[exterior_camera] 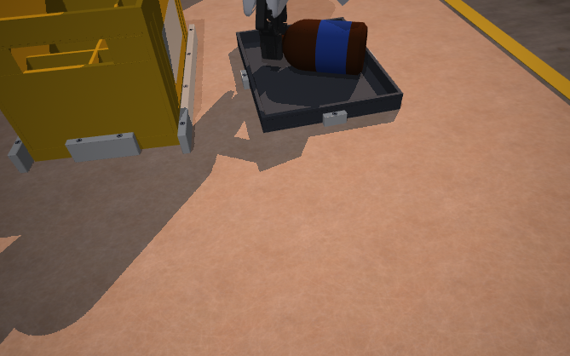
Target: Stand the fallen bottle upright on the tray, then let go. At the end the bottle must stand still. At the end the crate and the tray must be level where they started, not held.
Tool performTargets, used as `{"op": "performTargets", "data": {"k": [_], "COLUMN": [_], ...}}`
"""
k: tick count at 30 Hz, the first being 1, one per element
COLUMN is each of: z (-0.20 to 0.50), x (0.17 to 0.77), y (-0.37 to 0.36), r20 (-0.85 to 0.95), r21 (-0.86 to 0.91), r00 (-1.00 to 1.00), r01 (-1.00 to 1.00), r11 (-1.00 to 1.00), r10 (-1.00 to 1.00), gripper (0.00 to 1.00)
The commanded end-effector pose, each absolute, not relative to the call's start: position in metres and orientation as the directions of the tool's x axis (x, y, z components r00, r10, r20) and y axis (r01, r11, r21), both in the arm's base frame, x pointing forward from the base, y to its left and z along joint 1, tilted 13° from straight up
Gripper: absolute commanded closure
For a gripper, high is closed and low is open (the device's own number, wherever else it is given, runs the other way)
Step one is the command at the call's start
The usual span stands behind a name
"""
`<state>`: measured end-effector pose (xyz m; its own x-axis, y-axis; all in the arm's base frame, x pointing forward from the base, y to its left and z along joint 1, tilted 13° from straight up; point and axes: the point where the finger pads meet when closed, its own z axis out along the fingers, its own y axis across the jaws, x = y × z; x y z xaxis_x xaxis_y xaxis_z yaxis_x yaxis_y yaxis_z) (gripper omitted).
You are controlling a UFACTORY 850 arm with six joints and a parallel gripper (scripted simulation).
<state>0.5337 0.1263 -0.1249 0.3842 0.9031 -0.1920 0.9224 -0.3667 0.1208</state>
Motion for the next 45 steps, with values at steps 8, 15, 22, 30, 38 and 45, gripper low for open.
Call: {"op": "performTargets", "data": {"k": [8, 15, 22, 30, 38, 45], "z": [-0.121, -0.119, -0.114, -0.108, -0.1, -0.092], "x": [0.535, 0.535, 0.534, 0.534, 0.534, 0.533], "y": [0.128, 0.128, 0.129, 0.131, 0.132, 0.134], "r20": [-0.19, -0.19, -0.19, -0.19, -0.19, -0.19], "r21": [0.122, 0.122, 0.122, 0.122, 0.122, 0.122], "r00": [0.384, 0.384, 0.384, 0.384, 0.384, 0.384], "r01": [0.922, 0.922, 0.922, 0.922, 0.922, 0.922], "r11": [-0.367, -0.367, -0.367, -0.367, -0.367, -0.367], "r10": [0.903, 0.903, 0.903, 0.903, 0.903, 0.903], "gripper": [1.0, 1.0, 1.0, 1.0, 1.0, 1.0]}}
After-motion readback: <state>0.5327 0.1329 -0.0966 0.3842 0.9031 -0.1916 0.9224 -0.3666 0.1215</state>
